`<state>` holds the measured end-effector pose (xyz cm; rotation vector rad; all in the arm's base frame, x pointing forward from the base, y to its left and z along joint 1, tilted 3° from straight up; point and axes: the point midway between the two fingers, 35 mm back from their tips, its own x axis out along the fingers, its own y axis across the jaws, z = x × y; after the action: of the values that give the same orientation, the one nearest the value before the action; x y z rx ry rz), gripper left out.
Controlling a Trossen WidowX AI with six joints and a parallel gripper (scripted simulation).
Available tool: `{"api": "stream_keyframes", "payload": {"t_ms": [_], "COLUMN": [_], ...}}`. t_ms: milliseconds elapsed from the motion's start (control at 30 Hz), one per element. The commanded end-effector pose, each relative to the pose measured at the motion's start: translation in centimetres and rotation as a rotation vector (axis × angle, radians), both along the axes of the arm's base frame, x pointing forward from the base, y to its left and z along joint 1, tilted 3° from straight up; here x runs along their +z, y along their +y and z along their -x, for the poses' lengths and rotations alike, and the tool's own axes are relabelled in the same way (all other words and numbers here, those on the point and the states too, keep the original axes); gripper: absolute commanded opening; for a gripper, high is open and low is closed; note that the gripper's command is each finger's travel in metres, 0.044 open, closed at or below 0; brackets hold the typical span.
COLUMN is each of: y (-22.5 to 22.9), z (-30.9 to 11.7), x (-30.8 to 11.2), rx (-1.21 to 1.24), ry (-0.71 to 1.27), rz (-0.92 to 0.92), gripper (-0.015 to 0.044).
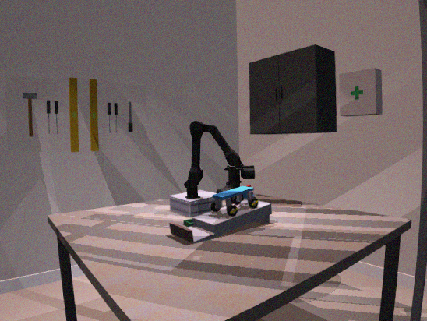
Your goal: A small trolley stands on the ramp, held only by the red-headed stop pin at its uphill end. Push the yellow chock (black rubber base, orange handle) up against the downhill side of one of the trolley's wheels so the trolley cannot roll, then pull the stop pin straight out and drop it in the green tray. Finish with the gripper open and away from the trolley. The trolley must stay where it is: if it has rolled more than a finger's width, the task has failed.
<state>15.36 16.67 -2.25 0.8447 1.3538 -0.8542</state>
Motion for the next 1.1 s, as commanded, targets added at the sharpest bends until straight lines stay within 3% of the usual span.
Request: {"api": "stream_keyframes", "payload": {"t_ms": [0,67,433,1067], "y": [0.0,0.0,0.0,-0.6], "z": [0.0,0.0,0.0,0.7], "x": [0.0,0.0,0.1,5.9], "rx": [0.000,0.000,0.000,0.004], "ry": [0.000,0.000,0.000,0.006], "rz": [0.000,0.000,0.000,-0.001], "gripper": [0.0138,0.0085,0.0000,0.0000]}}
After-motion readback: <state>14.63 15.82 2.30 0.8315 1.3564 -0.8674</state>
